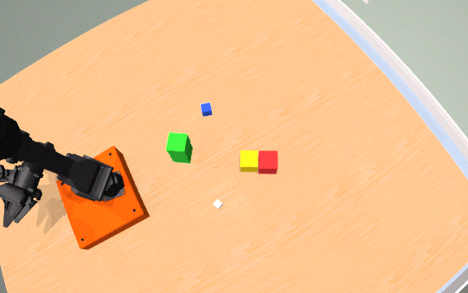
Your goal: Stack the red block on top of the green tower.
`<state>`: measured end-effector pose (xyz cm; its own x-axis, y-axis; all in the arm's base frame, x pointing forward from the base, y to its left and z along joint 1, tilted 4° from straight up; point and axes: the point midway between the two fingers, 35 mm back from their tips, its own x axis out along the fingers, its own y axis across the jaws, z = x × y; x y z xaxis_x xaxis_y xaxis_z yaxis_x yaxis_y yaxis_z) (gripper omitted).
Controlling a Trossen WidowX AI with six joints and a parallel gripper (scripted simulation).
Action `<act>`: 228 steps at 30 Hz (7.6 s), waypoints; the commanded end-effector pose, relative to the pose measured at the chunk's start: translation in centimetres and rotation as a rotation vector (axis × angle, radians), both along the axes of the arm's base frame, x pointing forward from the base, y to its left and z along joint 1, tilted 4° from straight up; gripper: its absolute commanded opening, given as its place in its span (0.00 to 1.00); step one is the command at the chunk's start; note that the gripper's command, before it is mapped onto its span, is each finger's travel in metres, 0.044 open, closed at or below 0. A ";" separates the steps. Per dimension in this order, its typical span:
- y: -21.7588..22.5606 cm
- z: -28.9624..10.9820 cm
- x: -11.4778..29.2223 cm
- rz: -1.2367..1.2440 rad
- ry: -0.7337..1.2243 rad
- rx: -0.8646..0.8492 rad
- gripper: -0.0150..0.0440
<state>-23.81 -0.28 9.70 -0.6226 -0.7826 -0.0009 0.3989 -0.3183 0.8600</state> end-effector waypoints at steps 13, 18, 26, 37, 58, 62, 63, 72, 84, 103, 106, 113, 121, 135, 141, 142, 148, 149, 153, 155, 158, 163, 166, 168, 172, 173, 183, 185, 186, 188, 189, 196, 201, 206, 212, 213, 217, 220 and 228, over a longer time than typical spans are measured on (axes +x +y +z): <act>7.3 -1.2 -0.5 -0.208 -0.156 0.108 1.00; 10.7 -1.7 0.1 -0.308 -0.251 0.132 1.00; 16.0 -2.3 2.0 -0.474 -0.377 0.142 1.00; 23.3 -3.0 7.5 -0.746 -0.604 0.095 1.00; 31.4 -3.4 25.5 -1.282 -0.978 -0.089 1.00; 31.5 -3.4 29.5 -1.385 -1.051 -0.147 1.00; 31.4 -3.4 30.5 -1.412 -1.072 -0.166 1.00; 29.3 -3.1 39.7 -1.652 -1.242 -0.360 1.00; 23.0 -2.5 49.9 -1.934 -1.418 -0.661 1.00; 8.2 -0.8 60.6 -2.230 -1.627 -1.145 1.00; 4.9 -0.5 61.7 -2.260 -1.662 -1.271 1.00; -3.0 0.4 63.2 -2.302 -1.726 -1.566 1.00; -6.6 0.6 63.3 -2.307 -1.747 -1.701 1.00; -6.8 -5.2 63.1 -2.307 -1.747 -1.701 1.00; -6.9 -5.7 63.2 -2.307 -1.748 -1.701 1.00; -6.9 -5.9 63.2 -2.307 -1.748 -1.701 1.00; -6.9 -6.9 63.2 -2.307 -1.748 -1.701 1.00; -7.0 -7.1 63.2 -2.307 -1.748 -1.701 1.00; -7.0 -7.7 63.2 -2.307 -1.748 -1.701 1.00; -7.0 -8.1 63.2 -2.307 -1.748 -1.702 1.00; -7.1 -8.6 63.2 -2.307 -1.748 -1.702 1.00; -7.1 -9.4 63.2 -2.307 -1.748 -1.702 1.00; -7.1 -9.9 63.1 -2.307 -1.748 -1.702 1.00; -7.2 -10.2 63.1 -2.307 -1.748 -1.702 1.00; -7.2 -10.6 63.1 -2.307 -1.748 -1.702 1.00; -7.2 -10.6 63.1 -2.307 -1.748 -1.702 1.00; -7.2 -10.6 63.1 -2.307 -1.748 -1.702 1.00; -7.2 -10.6 63.1 -2.307 -1.748 -1.702 1.00; -7.2 -10.5 63.1 -2.307 -1.748 -1.702 1.00; -7.2 -10.5 63.1 -2.307 -1.748 -1.702 0.91; -7.2 -10.5 63.1 -2.307 -1.748 -1.702 0.87; -7.2 -10.5 63.1 -2.307 -1.748 -1.702 0.59; -7.2 -10.5 63.1 -2.307 -1.748 -1.702 0.53; -7.1 -9.4 63.2 -2.307 -1.748 -1.702 0.34; -6.8 -6.2 63.3 -2.307 -1.747 -1.701 0.25; -6.8 -5.7 63.3 -2.307 -1.747 -1.701 0.25; -6.6 -3.4 63.3 -2.307 -1.747 -1.701 0.25; -6.5 -1.8 63.3 -2.307 -1.747 -1.701 0.25; -6.3 1.3 63.3 -2.307 -1.747 -1.701 0.25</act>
<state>39.42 -6.58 10.24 -0.0024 -0.0676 -0.9977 0.3764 0.9243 -0.0635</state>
